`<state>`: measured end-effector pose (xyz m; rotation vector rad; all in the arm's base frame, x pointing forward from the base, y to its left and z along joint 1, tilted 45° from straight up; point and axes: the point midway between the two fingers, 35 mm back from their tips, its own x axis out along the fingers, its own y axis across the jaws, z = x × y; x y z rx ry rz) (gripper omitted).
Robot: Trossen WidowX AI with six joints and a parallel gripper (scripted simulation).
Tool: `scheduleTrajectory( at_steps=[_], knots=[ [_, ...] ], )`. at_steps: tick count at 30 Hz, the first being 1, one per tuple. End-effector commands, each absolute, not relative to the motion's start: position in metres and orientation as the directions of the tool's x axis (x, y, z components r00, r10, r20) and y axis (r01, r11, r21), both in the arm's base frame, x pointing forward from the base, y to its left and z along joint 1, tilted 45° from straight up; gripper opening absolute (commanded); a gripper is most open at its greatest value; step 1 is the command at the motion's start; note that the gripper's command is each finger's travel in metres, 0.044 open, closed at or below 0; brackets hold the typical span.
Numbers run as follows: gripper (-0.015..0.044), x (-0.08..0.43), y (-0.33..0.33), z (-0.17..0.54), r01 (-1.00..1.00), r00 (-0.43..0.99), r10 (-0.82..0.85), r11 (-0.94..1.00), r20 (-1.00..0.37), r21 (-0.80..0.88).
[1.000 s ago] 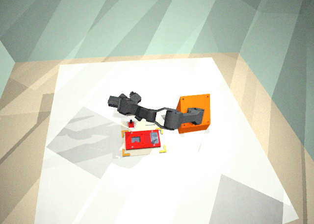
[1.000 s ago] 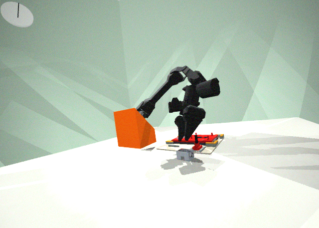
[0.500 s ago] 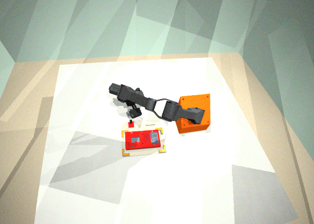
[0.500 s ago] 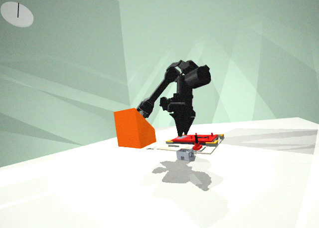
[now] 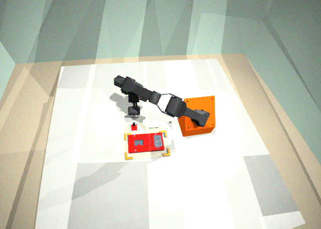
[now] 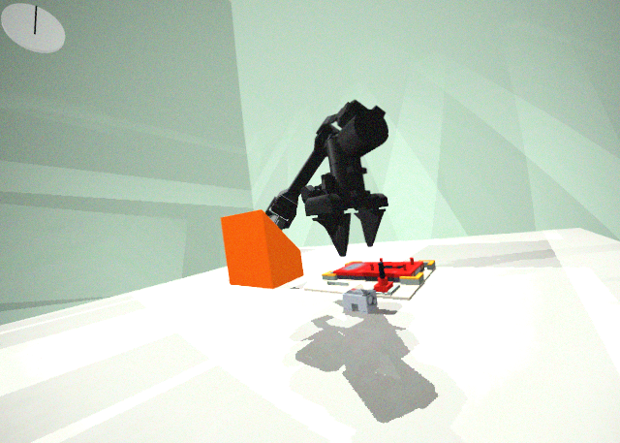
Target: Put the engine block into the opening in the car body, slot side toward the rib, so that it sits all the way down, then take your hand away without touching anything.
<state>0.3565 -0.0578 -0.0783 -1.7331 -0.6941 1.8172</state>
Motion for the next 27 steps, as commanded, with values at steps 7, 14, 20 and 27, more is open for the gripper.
scheduleTrajectory(
  at_steps=[7,14,20,27],
  knots=[
    [0.0440,0.354,-0.048,-0.105,-0.045,-0.042,0.695,-0.719,-0.718,-0.694],
    [0.0440,0.352,-0.034,-0.119,-0.045,-0.042,0.696,-0.718,-0.717,-0.694],
    [0.0440,0.352,-0.028,-0.125,-0.045,-0.042,0.696,-0.718,-0.717,-0.695],
    [0.0440,0.352,-0.020,-0.133,-0.045,-0.042,0.696,-0.718,-0.716,-0.695]
  ],
)
